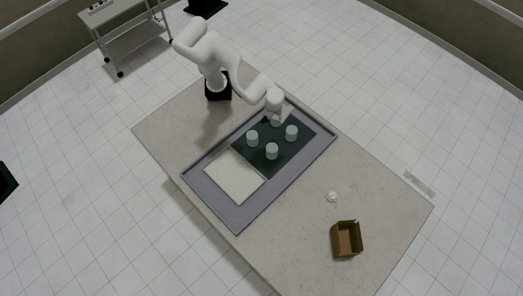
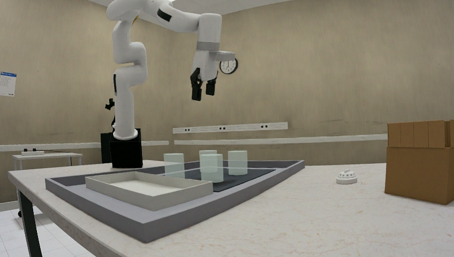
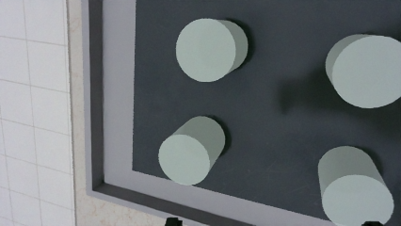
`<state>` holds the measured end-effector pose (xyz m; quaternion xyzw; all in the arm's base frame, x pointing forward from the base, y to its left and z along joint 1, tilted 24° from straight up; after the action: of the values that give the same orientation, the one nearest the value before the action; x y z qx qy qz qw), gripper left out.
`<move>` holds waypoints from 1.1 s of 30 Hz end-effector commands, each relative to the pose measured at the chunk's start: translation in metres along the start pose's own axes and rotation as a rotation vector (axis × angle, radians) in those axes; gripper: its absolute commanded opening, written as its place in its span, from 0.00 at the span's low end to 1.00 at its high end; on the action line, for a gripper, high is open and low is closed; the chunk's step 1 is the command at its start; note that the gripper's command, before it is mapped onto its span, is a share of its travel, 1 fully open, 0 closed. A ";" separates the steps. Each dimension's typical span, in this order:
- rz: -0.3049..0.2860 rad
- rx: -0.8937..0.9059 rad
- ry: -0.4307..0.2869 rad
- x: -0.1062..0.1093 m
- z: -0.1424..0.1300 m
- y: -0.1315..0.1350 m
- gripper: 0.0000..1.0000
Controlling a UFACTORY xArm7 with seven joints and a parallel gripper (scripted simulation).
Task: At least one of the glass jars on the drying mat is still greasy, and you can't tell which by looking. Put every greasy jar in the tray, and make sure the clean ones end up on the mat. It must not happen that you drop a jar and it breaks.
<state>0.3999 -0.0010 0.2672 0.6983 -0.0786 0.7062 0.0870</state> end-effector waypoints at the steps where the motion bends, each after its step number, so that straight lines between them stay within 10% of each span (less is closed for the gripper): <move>1: -0.038 -0.021 0.062 -0.004 0.002 0.000 1.00; 33: -0.217 -0.126 0.336 -0.031 0.012 0.002 1.00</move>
<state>0.4092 -0.0062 0.2381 0.5817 -0.0357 0.7861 0.2058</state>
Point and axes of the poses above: the point where the finger pads meet when closed, its own x axis back along the fingers, its own y axis across the jaws, z = x × y, the point moved 2 cm from there along x, back along the fingers, and after that the axes turned 13 degrees about -x, right-handed, at the moved point
